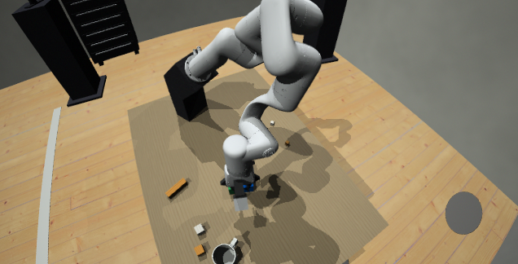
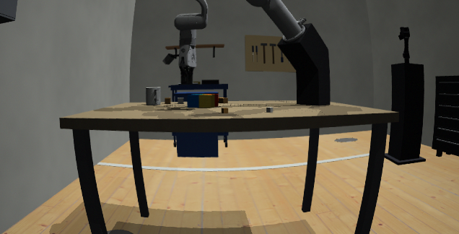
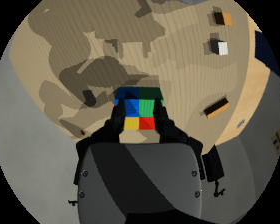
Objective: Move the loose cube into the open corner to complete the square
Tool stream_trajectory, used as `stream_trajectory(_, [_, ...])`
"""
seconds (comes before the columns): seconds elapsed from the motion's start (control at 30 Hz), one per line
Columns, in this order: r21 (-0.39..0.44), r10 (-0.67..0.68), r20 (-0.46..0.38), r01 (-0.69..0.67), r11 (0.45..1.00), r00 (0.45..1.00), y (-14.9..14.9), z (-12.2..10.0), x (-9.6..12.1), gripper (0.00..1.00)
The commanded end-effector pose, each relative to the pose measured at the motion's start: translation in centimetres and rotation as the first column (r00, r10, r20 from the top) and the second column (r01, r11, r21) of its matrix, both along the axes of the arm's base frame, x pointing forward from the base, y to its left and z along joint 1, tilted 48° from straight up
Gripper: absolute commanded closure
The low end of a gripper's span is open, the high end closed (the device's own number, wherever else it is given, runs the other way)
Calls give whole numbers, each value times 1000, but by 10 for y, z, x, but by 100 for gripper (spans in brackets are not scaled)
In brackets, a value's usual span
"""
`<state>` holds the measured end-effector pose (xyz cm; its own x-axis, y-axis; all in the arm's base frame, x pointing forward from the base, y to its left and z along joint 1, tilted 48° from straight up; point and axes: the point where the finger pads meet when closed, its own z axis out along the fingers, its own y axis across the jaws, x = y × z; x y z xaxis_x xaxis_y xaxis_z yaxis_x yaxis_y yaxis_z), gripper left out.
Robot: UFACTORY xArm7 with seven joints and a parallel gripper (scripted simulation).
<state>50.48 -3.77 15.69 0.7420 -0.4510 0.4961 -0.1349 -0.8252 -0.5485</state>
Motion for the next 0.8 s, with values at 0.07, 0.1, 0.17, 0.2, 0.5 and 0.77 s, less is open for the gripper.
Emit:
stream_trajectory(0.07, [-1, -3, 2, 3, 1000, 1000, 2, -5, 6, 51])
stream_trajectory(0.1, [-1, -3, 2, 3, 1000, 1000, 2, -7, 8, 51])
stream_trajectory(0.17, [-1, -3, 2, 3, 1000, 1000, 4, -10, 12, 51])
stream_trajectory(0.2, [-1, -3, 2, 3, 1000, 1000, 5, -12, 14, 51])
stream_trajectory(0.5, [-1, -3, 2, 3, 1000, 1000, 14, -30, 32, 51])
stream_trajectory(0.77, [-1, -3, 2, 3, 1000, 1000, 20, -41, 43, 51])
